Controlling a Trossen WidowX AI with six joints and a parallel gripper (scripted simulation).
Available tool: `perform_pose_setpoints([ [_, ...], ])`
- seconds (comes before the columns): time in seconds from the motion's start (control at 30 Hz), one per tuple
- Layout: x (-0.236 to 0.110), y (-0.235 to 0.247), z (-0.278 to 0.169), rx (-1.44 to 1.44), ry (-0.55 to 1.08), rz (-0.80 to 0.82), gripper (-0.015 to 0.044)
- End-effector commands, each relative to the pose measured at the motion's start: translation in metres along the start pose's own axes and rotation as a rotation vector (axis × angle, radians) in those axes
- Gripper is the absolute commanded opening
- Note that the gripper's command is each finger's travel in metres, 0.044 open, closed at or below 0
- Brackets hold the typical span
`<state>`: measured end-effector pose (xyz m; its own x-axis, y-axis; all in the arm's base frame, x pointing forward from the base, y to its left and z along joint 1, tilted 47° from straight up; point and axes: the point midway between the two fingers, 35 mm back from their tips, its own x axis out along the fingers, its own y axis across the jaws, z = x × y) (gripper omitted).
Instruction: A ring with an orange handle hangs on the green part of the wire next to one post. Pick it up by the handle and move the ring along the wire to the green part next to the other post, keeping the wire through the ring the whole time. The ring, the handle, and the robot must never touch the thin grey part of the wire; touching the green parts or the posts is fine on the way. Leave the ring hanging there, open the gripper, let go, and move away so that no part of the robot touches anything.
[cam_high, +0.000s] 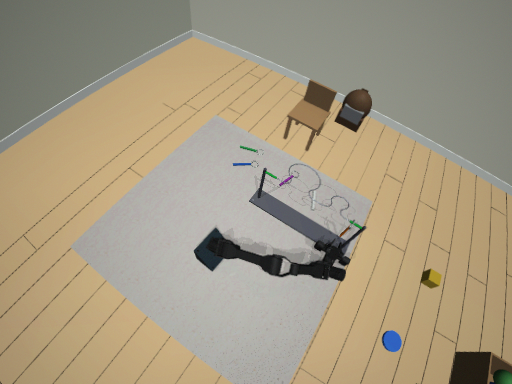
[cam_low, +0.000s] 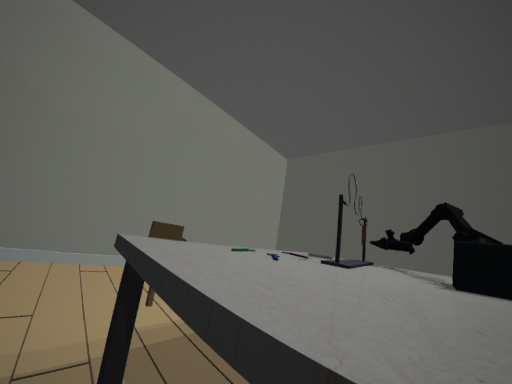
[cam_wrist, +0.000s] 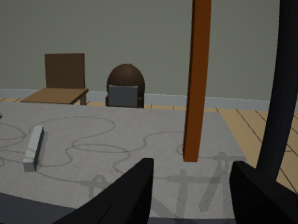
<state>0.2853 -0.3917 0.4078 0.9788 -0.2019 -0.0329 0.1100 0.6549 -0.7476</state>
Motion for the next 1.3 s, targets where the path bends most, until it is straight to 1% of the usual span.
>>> perform_pose_setpoints([
  [0.0, 0.005, -0.002, 0.002, 0.002, 0.001, -0.003, 0.0160],
  [1.27, 0.065, -0.004, 0.002, 0.004, -0.001, -0.006, 0.0160],
])
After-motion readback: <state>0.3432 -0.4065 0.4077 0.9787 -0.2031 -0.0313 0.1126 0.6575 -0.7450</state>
